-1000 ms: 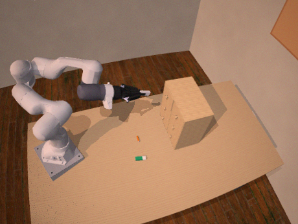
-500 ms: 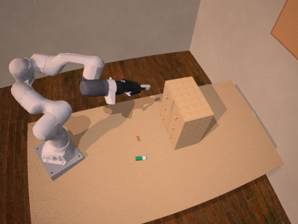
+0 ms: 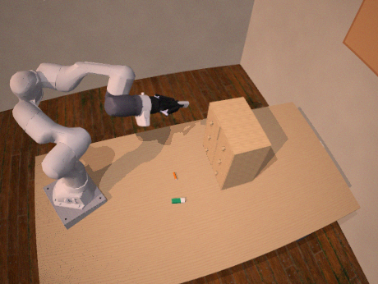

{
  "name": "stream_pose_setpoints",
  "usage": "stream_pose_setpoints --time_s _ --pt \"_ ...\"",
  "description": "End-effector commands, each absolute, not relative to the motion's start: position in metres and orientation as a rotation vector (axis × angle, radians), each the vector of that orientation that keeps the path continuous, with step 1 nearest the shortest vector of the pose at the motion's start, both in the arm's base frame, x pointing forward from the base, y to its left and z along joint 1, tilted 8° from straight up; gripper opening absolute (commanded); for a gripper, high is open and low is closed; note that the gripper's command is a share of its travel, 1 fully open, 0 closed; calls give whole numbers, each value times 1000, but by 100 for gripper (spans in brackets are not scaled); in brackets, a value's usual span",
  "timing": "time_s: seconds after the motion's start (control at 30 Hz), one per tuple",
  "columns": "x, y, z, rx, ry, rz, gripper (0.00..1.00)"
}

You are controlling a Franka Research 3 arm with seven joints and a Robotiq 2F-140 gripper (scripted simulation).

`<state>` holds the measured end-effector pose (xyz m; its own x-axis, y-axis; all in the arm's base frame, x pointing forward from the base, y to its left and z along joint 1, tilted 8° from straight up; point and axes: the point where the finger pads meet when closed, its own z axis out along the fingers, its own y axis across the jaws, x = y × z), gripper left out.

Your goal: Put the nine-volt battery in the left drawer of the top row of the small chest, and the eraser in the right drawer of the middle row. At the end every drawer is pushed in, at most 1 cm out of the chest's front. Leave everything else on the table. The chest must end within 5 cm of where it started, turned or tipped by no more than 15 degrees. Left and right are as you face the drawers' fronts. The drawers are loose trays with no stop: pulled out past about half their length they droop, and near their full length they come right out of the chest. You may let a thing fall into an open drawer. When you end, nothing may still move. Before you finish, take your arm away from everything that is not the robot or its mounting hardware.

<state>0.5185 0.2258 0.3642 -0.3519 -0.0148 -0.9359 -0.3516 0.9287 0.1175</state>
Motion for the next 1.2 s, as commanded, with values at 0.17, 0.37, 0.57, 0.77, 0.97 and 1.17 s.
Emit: stream_pose_setpoints --time_s 0.17,0.37,0.57,0.77,0.97,1.17 --pt "517 244 369 -304 1938 403 0" --pt "517 244 369 -304 1938 403 0" --pt "517 244 369 -304 1938 403 0" --pt "516 260 373 -341 1968 440 0" --pt "516 260 373 -341 1968 440 0" --pt "513 275 377 -381 2004 477 0"
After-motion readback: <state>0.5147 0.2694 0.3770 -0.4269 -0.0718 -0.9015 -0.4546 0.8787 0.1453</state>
